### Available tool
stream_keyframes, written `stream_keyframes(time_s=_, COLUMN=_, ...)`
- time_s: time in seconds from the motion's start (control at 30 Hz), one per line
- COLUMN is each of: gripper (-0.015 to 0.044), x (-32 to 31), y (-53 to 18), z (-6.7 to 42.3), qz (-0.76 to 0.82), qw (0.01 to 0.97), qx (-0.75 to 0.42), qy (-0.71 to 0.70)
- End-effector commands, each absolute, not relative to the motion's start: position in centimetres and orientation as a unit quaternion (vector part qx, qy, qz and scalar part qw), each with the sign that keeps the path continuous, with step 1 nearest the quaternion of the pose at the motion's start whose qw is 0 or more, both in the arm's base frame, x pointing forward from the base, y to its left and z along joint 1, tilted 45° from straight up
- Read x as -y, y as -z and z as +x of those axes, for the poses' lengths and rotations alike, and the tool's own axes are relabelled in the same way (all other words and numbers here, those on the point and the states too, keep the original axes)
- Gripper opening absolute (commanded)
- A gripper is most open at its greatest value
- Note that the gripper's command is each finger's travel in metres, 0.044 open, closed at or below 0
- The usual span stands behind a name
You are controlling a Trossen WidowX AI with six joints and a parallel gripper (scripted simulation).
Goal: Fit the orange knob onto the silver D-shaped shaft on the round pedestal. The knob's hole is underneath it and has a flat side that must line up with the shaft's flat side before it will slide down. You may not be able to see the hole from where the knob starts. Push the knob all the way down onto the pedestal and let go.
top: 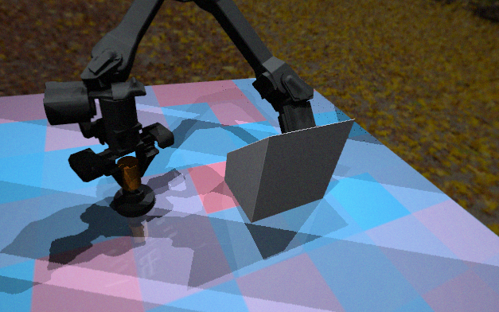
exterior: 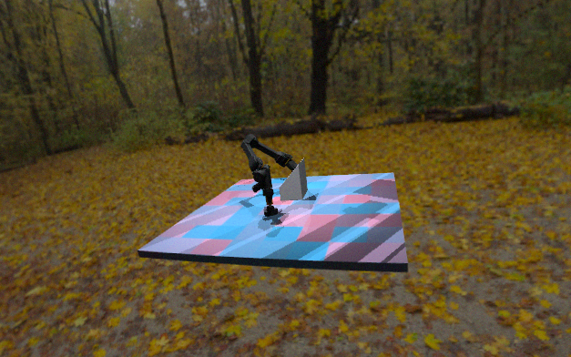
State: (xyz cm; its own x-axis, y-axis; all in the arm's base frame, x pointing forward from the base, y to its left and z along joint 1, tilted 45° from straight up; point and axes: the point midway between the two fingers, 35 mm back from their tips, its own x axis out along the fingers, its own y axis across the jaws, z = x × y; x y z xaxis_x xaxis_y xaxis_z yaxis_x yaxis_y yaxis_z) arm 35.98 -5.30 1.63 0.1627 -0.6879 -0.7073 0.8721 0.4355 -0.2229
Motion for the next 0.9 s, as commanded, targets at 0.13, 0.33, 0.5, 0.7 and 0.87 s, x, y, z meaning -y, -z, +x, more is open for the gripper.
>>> stream_keyframes(time_s=0.13, gripper=0.0, x=5.35, y=-1.66, z=36.08, qz=0.118, qw=0.754, qx=-0.387, qy=0.517)
stream_keyframes(time_s=0.33, gripper=0.0, x=5.07, y=-1.98, z=35.91, qz=0.118, qw=0.754, qx=-0.387, qy=0.517)
stream_keyframes(time_s=0.5, gripper=0.0, x=5.07, y=-2.01, z=35.76, qz=0.086, qw=0.759, qx=-0.408, qy=0.5)
stream_keyframes(time_s=0.7, gripper=0.0, x=5.13, y=-1.89, z=35.54, qz=0.039, qw=0.763, qx=-0.439, qy=0.474)
stream_keyframes(time_s=0.87, gripper=0.0, x=5.19, y=-1.86, z=35.61, qz=0.039, qw=0.763, qx=-0.439, qy=0.474)
